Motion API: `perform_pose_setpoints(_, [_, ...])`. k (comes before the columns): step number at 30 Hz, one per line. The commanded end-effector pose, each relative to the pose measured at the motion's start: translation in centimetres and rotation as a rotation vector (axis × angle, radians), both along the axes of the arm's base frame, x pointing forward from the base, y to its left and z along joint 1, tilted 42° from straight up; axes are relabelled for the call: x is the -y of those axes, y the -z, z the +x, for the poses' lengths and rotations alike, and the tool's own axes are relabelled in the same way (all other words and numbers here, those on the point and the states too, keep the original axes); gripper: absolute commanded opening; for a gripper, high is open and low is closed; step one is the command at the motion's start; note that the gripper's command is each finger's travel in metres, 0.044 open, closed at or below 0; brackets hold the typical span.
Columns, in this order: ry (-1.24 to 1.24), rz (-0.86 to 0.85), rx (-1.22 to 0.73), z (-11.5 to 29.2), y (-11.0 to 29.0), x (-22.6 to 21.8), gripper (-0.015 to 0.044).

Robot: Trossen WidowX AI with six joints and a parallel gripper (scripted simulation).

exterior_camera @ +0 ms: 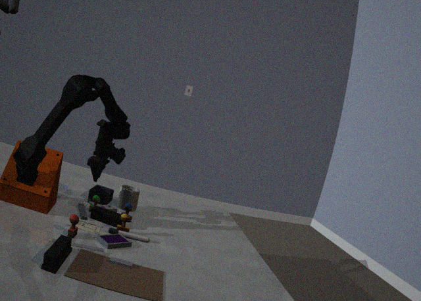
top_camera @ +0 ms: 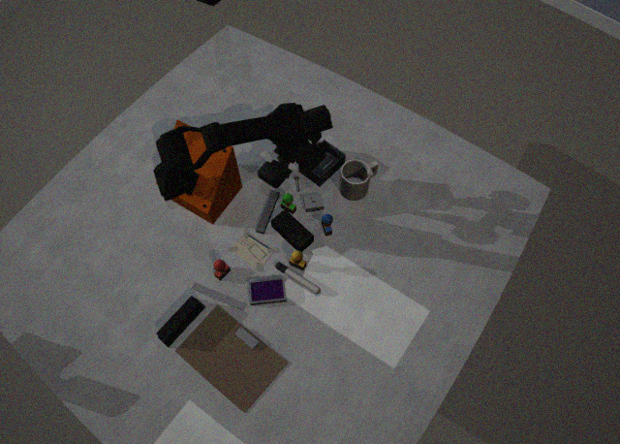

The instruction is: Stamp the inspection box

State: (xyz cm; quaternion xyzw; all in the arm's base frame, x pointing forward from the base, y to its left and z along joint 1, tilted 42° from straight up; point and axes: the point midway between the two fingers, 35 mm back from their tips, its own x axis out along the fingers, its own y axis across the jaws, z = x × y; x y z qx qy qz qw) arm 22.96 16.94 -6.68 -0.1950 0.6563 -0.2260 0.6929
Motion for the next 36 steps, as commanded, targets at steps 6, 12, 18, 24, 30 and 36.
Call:
perform_pose_setpoints(6, [-0.025,-0.104,0.006,1.5,-2.1,4.5,0.0228])
perform_pose_setpoints(12, [-0.025,-0.104,0.006,1.6,-1.8,4.8,0.0228])
perform_pose_setpoints(18, [-0.025,-0.103,0.007,1.8,-1.0,5.4,0.0228])
perform_pose_setpoints(24, [-0.025,-0.103,0.007,1.9,-0.2,6.0,0.0228])
perform_pose_setpoints(30, [-0.025,-0.103,0.007,2.0,0.5,6.6,0.0228])
perform_pose_setpoints(36, [-0.025,-0.104,0.007,2.1,1.3,7.3,0.0228])
